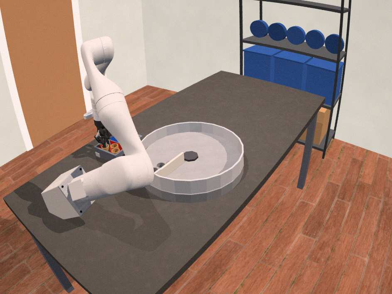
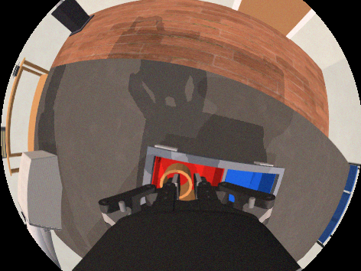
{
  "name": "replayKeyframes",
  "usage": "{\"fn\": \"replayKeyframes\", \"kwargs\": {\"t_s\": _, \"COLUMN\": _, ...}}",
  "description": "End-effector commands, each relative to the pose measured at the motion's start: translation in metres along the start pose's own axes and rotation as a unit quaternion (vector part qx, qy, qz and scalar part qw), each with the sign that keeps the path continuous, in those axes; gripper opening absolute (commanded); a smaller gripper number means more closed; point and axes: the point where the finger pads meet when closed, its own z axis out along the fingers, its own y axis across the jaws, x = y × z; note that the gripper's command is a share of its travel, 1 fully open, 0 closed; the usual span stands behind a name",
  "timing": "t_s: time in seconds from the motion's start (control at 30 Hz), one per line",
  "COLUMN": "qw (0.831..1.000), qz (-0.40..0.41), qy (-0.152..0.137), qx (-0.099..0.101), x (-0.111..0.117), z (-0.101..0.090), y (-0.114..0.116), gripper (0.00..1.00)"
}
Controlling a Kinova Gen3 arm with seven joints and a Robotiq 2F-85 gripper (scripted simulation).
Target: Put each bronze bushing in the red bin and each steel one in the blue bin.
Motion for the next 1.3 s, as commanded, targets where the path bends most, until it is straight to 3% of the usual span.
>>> {"fn": "replayKeyframes", "kwargs": {"t_s": 0.0, "qw": 1.0, "qz": 0.0, "qy": 0.001, "qx": -0.002, "x": 0.001, "z": -0.003, "y": 0.001, "gripper": 0.19}}
{"fn": "replayKeyframes", "kwargs": {"t_s": 1.27, "qw": 1.0, "qz": 0.0, "qy": 0.001, "qx": -0.002, "x": 0.001, "z": -0.013, "y": 0.001, "gripper": 0.19}}
